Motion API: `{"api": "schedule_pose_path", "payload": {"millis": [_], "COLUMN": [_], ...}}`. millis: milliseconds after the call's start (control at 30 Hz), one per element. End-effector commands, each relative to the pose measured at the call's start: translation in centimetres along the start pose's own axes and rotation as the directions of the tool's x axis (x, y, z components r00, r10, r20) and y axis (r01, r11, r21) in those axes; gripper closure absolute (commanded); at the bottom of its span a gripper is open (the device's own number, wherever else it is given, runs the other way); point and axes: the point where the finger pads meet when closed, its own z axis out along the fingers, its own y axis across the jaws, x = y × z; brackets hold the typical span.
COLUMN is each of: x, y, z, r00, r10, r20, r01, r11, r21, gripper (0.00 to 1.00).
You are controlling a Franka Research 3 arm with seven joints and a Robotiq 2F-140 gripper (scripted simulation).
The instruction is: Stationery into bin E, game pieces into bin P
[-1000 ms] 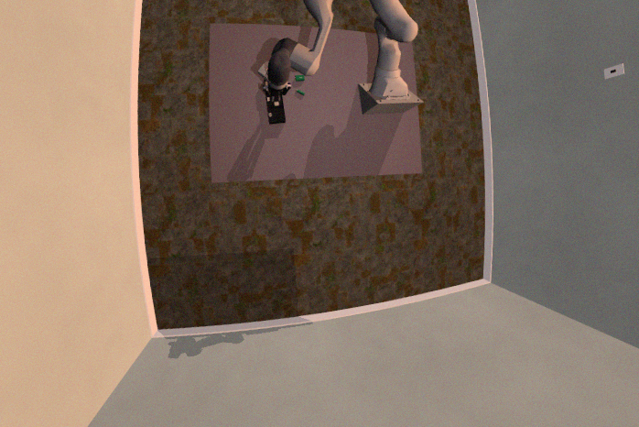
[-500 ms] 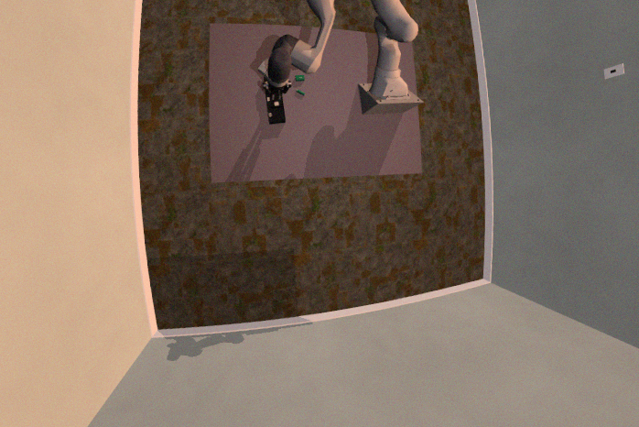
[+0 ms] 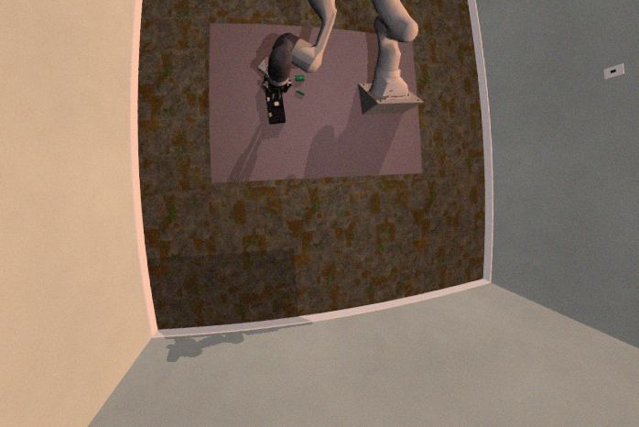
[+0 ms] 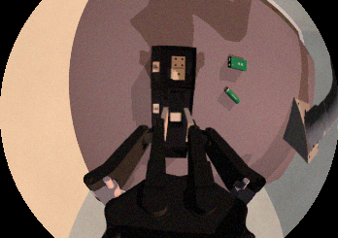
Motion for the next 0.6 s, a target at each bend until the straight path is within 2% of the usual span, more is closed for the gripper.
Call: {"api": "schedule_pose_path", "payload": {"millis": [0, 67, 100, 567], "x": [0.2, 0.2, 0.2, 0.2], "y": [0.1, 0.1, 0.1, 0.1], "z": [-0.1, -0.1, -0.5, -5.3], "r00": [1.0, 1.0, 1.0, 1.0], "r10": [-0.004, -0.004, -0.004, -0.004], "r20": [0.0, 0.0, 0.0, 0.0], "r01": [0.004, 0.004, 0.004, 0.004], "r11": [1.0, 1.0, 1.0, 1.0], "r21": [-0.003, -0.003, -0.003, -0.003], "gripper": [0.82, 0.82, 0.0, 0.0]}}
